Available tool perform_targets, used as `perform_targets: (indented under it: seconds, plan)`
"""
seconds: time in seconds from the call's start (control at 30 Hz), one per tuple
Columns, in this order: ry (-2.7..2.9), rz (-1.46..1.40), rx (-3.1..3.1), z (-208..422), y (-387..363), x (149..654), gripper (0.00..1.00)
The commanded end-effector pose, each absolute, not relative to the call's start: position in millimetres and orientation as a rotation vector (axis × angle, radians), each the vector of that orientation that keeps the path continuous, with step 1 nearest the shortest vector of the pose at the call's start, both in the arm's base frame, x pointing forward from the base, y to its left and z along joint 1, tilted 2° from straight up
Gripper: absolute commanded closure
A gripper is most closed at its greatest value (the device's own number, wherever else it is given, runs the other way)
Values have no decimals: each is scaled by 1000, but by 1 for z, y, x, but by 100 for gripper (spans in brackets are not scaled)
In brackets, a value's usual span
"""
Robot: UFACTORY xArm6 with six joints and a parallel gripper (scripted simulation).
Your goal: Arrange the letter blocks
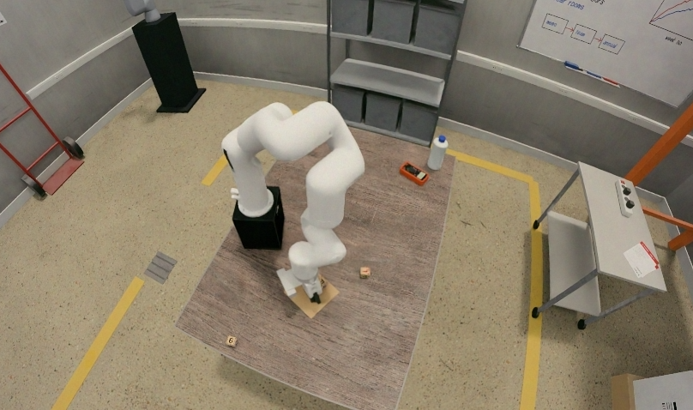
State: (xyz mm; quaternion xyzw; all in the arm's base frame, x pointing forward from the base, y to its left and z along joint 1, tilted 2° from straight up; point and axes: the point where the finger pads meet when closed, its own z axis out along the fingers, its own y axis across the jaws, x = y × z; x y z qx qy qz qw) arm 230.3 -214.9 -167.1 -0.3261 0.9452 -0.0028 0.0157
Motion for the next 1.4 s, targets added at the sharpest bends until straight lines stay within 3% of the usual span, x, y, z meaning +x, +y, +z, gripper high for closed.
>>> perform_targets:
  seconds: [0.0,0.07,0.1,0.63,0.67,1.37]
  plan:
    - [2939,-11,-1014,-167,-215,231,31]
    - [2939,-11,-1014,-167,-215,231,31]
    - [2939,-11,-1014,-167,-215,231,52]
    - [2939,-11,-1014,-167,-215,231,52]
    - [2939,-11,-1014,-167,-215,231,72]
    - [2939,-11,-1014,-167,-215,231,72]
